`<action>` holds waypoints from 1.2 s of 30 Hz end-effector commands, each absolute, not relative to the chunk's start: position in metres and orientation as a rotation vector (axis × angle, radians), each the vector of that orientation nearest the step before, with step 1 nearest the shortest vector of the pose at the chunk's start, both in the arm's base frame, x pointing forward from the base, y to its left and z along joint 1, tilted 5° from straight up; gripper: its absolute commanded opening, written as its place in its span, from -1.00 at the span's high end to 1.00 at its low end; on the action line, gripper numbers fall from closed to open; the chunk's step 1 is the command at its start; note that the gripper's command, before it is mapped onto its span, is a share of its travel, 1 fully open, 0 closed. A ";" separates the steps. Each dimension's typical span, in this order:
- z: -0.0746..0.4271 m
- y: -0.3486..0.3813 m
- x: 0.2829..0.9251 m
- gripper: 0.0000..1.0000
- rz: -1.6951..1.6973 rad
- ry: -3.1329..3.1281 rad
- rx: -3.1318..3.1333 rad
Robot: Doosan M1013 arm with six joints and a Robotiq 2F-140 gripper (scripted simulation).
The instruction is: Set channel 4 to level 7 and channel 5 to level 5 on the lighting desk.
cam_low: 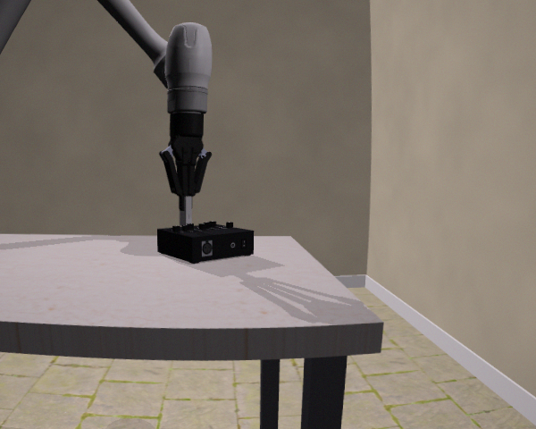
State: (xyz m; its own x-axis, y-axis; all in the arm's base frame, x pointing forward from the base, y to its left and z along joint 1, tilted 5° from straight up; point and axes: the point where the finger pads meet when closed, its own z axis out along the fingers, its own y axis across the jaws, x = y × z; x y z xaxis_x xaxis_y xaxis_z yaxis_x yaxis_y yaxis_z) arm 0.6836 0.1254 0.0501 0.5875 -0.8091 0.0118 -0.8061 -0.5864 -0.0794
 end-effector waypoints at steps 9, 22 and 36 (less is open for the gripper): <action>0.050 0.122 0.686 0.80 -0.072 1.396 -2.740; 0.050 0.120 0.688 0.80 -0.072 1.396 -2.740; 0.050 0.120 0.688 0.80 -0.072 1.396 -2.740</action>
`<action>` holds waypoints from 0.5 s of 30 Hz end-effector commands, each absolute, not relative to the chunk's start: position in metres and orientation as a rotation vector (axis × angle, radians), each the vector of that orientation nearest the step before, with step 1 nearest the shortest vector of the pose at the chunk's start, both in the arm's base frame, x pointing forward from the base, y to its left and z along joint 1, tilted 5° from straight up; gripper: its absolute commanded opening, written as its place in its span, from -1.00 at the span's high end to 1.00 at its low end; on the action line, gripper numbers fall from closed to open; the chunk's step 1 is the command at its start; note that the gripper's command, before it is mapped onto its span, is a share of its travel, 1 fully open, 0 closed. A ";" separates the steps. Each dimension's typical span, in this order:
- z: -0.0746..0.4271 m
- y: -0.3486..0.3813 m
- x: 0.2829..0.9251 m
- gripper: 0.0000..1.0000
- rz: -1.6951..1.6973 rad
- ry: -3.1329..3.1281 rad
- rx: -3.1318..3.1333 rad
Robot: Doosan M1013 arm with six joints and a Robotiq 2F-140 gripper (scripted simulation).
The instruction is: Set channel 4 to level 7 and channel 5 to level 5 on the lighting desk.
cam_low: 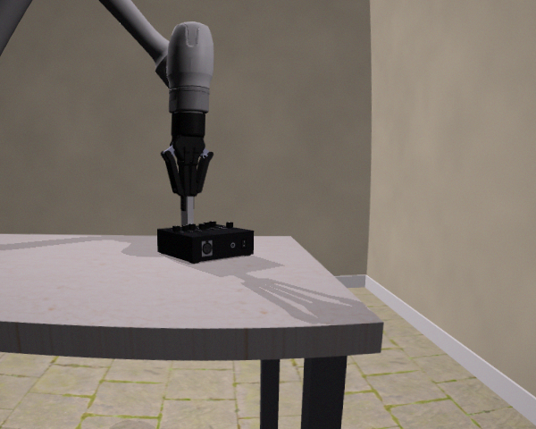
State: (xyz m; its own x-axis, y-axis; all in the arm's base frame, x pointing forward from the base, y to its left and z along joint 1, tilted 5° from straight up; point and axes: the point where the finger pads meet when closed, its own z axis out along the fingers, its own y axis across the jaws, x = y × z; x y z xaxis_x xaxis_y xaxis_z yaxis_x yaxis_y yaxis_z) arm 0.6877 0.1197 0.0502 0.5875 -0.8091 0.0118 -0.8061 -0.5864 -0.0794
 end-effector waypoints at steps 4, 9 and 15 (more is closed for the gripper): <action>0.050 0.120 0.688 0.80 -0.072 1.396 -2.740; 0.050 0.120 0.687 0.80 -0.072 1.396 -2.740; 0.050 0.123 0.686 0.80 -0.072 1.396 -2.740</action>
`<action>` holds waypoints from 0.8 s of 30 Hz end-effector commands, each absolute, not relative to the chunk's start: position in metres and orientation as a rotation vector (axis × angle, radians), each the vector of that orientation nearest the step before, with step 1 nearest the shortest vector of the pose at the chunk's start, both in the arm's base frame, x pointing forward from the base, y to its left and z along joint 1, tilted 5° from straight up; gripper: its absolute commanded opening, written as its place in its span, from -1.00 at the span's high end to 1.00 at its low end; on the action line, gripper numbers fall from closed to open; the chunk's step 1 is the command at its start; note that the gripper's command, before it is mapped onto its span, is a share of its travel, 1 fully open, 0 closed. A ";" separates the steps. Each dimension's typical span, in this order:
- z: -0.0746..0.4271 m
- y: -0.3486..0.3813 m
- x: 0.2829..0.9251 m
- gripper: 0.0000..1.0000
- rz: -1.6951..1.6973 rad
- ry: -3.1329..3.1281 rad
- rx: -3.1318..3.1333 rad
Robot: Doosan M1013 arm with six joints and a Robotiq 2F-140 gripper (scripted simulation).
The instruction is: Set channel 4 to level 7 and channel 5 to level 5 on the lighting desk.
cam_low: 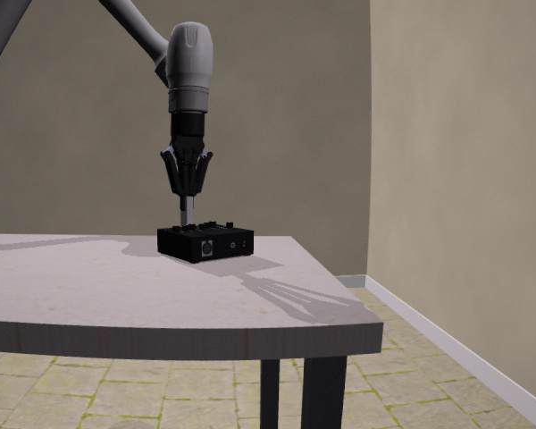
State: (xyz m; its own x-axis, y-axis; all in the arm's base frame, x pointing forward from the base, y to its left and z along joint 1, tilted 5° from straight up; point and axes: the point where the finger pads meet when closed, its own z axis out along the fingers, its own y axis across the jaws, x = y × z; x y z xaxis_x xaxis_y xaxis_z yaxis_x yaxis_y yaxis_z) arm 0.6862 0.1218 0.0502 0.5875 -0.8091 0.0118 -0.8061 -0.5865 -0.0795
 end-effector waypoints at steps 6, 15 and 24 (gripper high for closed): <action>0.050 0.124 0.684 0.80 -0.072 1.396 -2.740; 0.053 0.125 0.684 0.80 -0.072 1.396 -2.740; 0.070 0.124 0.683 0.80 -0.072 1.396 -2.740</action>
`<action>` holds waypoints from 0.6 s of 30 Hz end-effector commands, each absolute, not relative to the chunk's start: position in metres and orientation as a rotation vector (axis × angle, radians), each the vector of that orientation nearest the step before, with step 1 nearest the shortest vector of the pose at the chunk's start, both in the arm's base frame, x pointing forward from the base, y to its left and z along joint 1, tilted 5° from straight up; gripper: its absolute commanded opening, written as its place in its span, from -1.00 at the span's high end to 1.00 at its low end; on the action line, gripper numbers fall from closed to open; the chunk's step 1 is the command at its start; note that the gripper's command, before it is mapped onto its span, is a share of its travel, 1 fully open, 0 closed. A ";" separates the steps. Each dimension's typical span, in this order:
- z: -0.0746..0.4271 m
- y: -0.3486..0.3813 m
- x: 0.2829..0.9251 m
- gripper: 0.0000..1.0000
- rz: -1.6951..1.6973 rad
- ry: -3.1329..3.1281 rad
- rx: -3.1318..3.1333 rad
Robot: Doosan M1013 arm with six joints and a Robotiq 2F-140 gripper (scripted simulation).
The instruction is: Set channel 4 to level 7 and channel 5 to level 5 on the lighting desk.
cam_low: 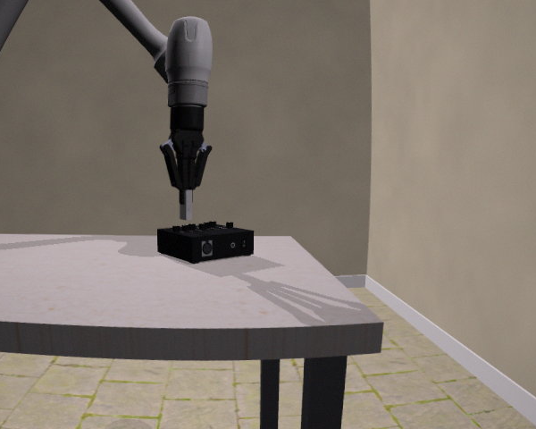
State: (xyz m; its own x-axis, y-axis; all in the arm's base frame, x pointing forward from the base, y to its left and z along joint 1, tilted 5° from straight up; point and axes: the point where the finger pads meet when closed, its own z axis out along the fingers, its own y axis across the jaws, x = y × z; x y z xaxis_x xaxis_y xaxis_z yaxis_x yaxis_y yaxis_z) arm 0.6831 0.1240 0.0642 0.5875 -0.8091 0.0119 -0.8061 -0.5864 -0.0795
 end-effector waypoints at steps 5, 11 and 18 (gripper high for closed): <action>0.084 0.123 0.682 0.80 -0.072 1.396 -2.740; 0.090 0.123 0.681 0.80 -0.072 1.396 -2.740; 0.090 0.123 0.681 0.80 -0.072 1.396 -2.740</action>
